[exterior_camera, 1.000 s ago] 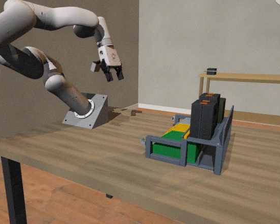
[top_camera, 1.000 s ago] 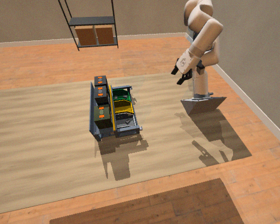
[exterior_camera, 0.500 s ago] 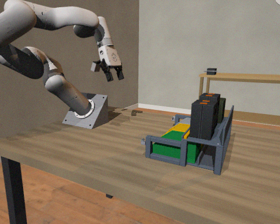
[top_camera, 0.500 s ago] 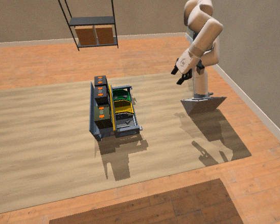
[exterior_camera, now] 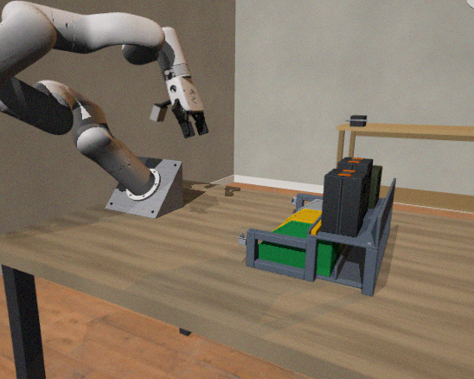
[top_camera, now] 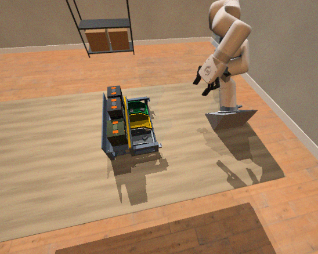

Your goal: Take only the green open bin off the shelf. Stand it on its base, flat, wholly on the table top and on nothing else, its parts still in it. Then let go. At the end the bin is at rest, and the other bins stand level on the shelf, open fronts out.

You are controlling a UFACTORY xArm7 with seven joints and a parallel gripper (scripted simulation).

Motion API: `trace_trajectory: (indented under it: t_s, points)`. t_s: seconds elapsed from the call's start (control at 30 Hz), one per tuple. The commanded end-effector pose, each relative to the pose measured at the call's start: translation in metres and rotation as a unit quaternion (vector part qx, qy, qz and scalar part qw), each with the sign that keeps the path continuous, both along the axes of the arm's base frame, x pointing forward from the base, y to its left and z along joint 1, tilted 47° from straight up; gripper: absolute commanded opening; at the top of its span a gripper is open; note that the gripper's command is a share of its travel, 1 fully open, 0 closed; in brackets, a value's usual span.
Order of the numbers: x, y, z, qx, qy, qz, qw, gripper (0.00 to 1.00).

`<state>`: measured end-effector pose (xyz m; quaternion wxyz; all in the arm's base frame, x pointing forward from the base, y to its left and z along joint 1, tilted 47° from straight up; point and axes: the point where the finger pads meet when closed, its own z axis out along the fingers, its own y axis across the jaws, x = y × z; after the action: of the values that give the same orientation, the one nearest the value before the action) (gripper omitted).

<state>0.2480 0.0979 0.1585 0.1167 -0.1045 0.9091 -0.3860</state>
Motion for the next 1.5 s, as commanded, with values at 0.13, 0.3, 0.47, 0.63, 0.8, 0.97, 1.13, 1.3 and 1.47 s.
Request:
trace_trajectory:
  t_s: [0.13, 0.3, 0.47, 0.63, 0.8, 0.97, 1.13, 1.3, 1.47]
  points:
    - [0.0012, 0.0014, 0.0009, 0.007, 0.04, 0.036, 0.999, 1.0]
    - [0.0012, 0.0014, 0.0009, 0.007, 0.04, 0.036, 0.999, 1.0]
    - [0.001, 0.0012, 0.0009, 0.008, 0.055, 0.049, 0.997, 1.0]
    - [0.001, 0.0012, 0.0009, 0.008, 0.055, 0.049, 0.997, 1.0]
    - [0.001, 0.0012, 0.0009, 0.008, 0.055, 0.049, 0.997, 1.0]
    - [0.0007, 0.0011, 0.0008, 0.004, -0.003, -0.004, 1.0, 1.0]
    - [0.0005, 0.0011, 0.0007, 0.002, -0.041, -0.039, 0.998, 1.0]
    - [0.0005, 0.0011, 0.0007, 0.002, -0.041, -0.039, 0.998, 1.0]
    - [0.0005, 0.0011, 0.0007, 0.001, -0.06, -0.056, 0.997, 1.0]
